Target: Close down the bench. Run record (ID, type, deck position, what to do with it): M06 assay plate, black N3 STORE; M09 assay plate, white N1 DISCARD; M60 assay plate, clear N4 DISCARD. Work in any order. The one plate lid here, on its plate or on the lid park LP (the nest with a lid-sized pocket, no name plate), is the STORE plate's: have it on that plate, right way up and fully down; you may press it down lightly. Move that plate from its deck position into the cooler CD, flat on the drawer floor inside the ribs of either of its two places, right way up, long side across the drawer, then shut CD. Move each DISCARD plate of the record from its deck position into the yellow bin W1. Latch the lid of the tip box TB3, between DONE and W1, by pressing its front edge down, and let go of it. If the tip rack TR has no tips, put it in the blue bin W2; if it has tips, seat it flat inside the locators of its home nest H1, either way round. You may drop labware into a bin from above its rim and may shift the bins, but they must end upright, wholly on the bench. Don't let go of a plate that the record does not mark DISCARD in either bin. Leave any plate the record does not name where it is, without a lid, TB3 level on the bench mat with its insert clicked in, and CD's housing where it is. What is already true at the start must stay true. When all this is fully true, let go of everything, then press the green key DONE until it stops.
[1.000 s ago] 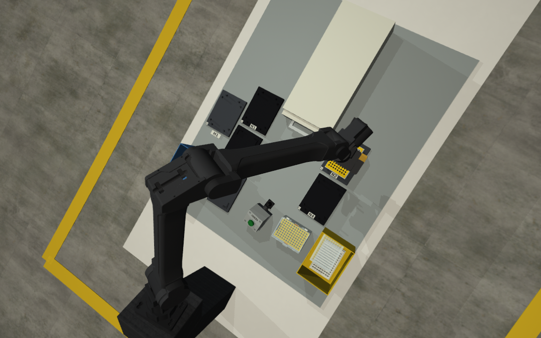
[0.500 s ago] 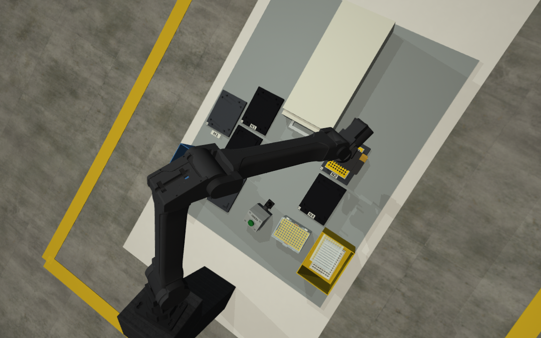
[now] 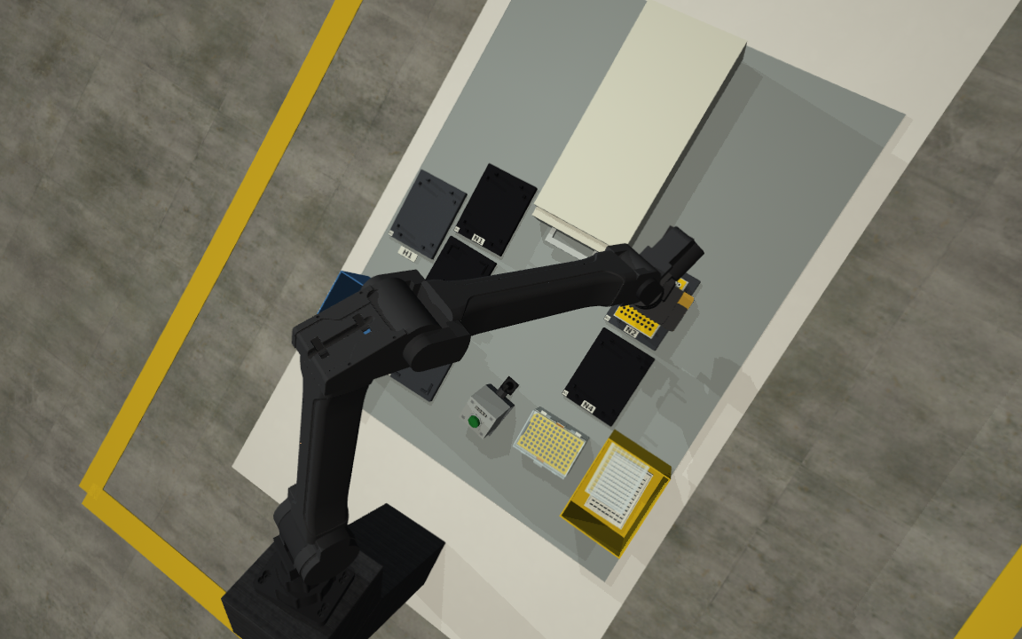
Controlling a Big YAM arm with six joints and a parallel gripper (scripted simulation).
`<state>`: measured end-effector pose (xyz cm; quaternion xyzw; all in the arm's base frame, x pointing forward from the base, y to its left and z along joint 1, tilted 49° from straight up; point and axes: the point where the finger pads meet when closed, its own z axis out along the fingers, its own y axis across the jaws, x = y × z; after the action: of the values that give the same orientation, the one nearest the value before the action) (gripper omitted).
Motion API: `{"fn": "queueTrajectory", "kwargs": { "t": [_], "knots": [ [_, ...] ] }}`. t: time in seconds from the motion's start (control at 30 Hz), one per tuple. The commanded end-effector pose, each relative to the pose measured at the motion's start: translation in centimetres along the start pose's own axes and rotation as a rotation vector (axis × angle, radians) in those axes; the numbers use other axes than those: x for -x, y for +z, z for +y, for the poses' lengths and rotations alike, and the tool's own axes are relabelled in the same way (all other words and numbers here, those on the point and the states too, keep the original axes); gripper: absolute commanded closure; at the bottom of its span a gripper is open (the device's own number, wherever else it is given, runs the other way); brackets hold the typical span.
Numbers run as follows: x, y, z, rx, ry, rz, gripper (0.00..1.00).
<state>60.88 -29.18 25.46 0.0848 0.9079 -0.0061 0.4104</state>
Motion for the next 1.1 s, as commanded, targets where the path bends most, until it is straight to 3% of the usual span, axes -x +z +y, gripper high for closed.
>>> {"fn": "queueTrajectory", "kwargs": {
  "t": [0.0,0.07,0.2,1.07],
  "knots": [
    [2.3,0.1,0.4,-0.003,-0.007,-0.044,0.00],
    [1.0,0.6,0.3,-0.001,0.001,-0.023,0.00],
    [2.3,0.8,0.4,-0.003,-0.007,-0.044,0.00],
    [2.0,4.1,0.3,-0.004,-0.004,-0.040,0.00]
  ]
}}
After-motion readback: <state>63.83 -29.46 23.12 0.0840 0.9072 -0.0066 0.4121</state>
